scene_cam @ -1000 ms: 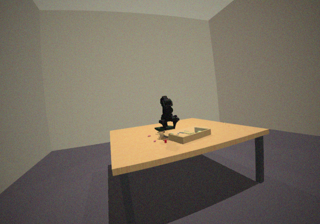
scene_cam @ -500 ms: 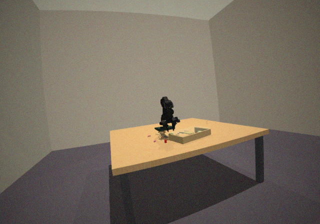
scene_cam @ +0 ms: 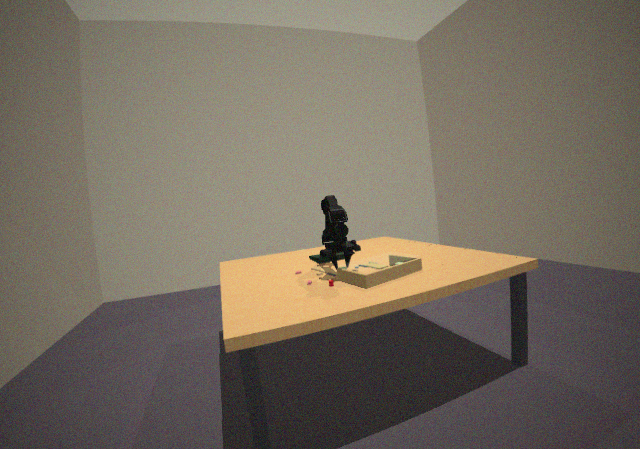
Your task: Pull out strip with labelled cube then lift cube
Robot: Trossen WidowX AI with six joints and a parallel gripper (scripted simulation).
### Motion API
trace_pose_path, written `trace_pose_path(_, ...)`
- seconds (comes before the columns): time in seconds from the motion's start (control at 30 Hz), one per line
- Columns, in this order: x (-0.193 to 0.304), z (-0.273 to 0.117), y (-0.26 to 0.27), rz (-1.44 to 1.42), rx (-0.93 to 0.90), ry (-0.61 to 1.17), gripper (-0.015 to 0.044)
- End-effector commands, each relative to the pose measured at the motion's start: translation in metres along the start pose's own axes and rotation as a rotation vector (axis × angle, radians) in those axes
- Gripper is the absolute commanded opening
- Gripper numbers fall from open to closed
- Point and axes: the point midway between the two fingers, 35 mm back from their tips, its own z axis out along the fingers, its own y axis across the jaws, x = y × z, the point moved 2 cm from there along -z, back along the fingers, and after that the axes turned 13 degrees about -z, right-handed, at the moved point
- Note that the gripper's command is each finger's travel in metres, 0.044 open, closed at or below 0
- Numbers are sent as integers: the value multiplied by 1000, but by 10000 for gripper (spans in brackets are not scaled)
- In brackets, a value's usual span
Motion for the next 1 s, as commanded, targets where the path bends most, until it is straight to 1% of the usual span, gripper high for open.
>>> trace_pose_path(0.0, 2, 12, 2, 5, -10, 10, 250)
trace_pose_path(0.17, 2, 19, 3, 5, -10, 10, 250)
trace_pose_path(0.63, 3, 19, 3, 5, -10, 10, 250)
trace_pose_path(0.77, 2, 17, 2, 0, -5, 7, 145)
trace_pose_path(0.97, 2, 17, 2, 0, -5, 7, 105)
